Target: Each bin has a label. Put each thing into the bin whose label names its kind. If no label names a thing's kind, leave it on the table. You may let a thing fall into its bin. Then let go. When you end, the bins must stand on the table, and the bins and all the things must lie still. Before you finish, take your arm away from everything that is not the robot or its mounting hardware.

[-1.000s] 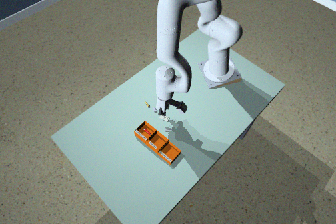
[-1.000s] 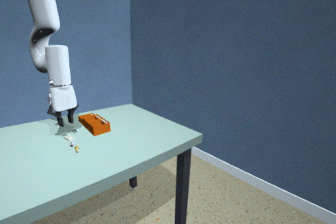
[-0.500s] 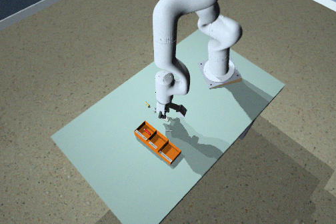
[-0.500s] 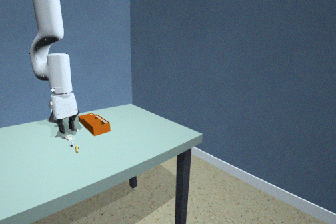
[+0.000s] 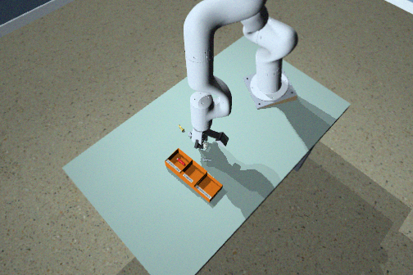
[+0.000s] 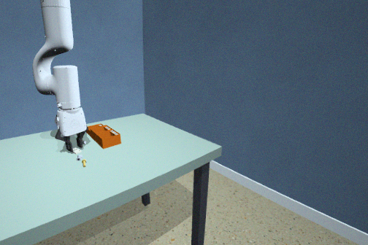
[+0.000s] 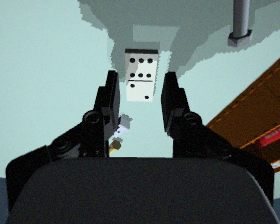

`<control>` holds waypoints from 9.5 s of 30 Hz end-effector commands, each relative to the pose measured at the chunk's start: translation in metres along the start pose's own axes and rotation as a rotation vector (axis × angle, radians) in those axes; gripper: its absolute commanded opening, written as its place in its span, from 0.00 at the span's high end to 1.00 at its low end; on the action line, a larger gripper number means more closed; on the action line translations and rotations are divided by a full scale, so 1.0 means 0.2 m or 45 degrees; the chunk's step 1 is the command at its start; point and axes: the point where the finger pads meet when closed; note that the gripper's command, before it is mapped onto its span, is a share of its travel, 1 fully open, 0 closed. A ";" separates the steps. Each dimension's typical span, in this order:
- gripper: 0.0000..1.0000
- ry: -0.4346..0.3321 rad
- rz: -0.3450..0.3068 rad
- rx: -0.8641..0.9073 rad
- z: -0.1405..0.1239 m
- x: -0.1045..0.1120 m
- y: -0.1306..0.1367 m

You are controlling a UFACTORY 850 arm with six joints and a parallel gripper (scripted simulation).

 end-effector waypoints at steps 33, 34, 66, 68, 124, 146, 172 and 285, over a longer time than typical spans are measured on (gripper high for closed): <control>1.00 -0.021 -0.010 -0.001 0.00 -0.05 0.00; 1.00 -0.021 -0.010 -0.001 0.00 -0.05 0.00; 1.00 -0.021 -0.010 -0.001 0.01 0.20 0.00; 1.00 -0.021 -0.010 -0.001 0.01 0.24 0.00; 1.00 -0.019 -0.014 -0.367 0.05 0.30 0.63; 1.00 -0.019 -0.014 -0.367 0.05 0.30 0.78; 1.00 -0.019 -0.014 -0.367 0.05 0.08 0.78; 0.71 -0.016 -0.018 -1.011 -0.35 0.31 -0.21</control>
Point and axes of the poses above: the point where the finger pads meet when closed, its own x axis back along the fingers, its own y axis across the jaws, z = x × y, and after that the axes turned 9 degrees about x, right-handed
